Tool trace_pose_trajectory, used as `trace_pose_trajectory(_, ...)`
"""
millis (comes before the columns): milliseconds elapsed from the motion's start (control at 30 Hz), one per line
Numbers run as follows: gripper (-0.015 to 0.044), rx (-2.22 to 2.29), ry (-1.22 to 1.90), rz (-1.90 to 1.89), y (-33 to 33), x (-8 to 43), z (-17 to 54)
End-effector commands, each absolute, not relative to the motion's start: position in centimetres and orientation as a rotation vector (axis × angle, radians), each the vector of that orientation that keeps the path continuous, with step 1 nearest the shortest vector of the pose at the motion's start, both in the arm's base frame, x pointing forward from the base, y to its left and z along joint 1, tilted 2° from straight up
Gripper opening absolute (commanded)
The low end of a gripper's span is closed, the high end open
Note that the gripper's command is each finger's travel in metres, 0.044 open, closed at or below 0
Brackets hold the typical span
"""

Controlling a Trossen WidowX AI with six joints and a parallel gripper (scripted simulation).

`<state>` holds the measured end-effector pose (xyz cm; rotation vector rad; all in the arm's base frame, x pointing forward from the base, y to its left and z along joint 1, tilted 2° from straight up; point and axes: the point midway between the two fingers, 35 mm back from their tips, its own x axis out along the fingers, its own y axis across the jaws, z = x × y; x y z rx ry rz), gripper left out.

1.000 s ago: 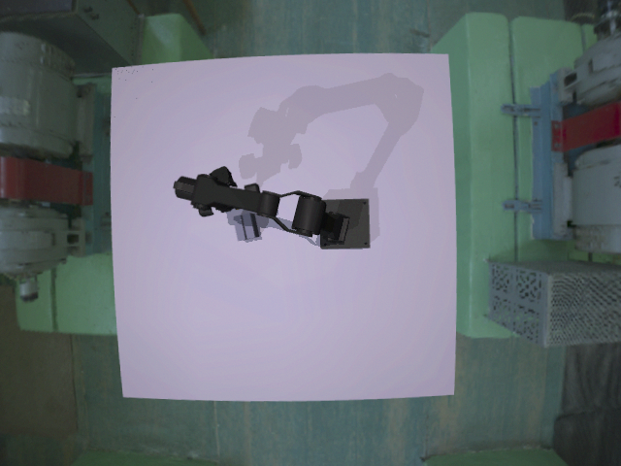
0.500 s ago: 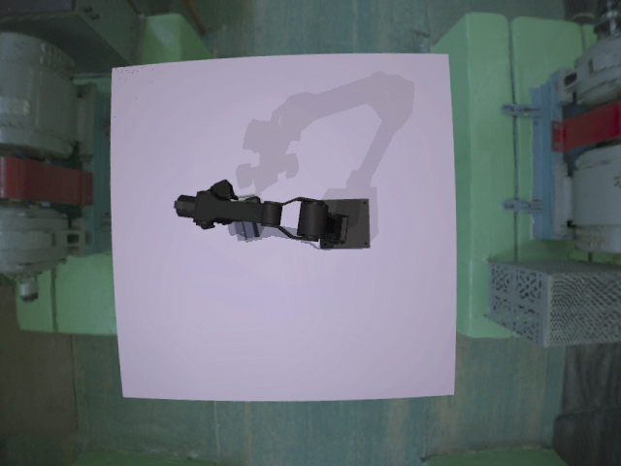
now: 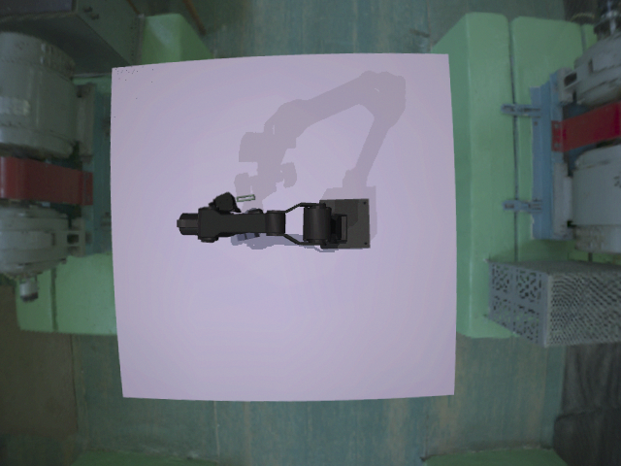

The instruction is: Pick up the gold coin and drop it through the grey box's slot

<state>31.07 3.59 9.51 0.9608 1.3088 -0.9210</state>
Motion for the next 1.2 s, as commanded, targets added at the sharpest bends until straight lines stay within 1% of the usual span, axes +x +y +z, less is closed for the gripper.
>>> trace_pose_trajectory(0,0.0004,0.961,1.304,-0.924,3.88,30.89,9.53)
trace_pose_trajectory(1167,0.0,0.962,1.307,-0.922,3.89,30.87,9.31)
